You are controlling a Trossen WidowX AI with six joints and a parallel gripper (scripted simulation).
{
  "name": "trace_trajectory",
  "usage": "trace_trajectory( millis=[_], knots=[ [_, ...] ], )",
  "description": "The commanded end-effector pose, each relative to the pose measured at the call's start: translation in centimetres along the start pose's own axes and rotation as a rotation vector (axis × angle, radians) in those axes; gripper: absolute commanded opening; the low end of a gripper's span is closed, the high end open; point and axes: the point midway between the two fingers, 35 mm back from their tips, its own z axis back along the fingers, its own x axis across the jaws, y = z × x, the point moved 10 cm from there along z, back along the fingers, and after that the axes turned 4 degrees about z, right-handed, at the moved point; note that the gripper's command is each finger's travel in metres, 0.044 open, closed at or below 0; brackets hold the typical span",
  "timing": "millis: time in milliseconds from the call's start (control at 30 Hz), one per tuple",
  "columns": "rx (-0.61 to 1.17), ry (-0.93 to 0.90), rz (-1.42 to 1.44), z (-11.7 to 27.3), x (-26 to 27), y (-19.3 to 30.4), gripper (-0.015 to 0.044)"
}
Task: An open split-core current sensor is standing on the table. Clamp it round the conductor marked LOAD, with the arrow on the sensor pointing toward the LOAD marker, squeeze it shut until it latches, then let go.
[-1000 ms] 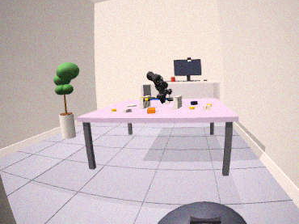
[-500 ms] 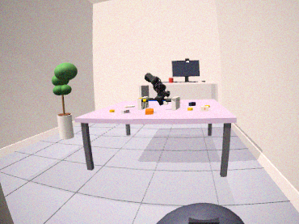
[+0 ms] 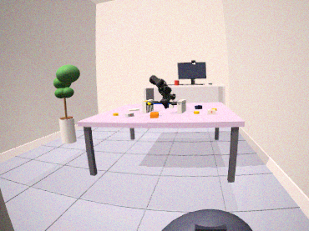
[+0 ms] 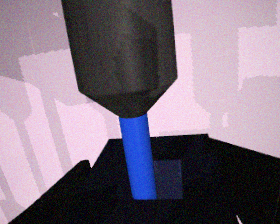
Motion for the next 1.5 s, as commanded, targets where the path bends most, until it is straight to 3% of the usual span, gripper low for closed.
trace_trajectory(
  millis=[0, 833, 1467],
  knots=[
    [0.0, 0.001, -0.001, 0.02, -0.01, 0.01, 0.0258],
    [0.0, 0.001, -0.001, 0.02, -0.01, 0.01, 0.0258],
    [0.0, 0.0, 0.0, 0.0, 0.0, 0.0, 0.0131]
  ],
)
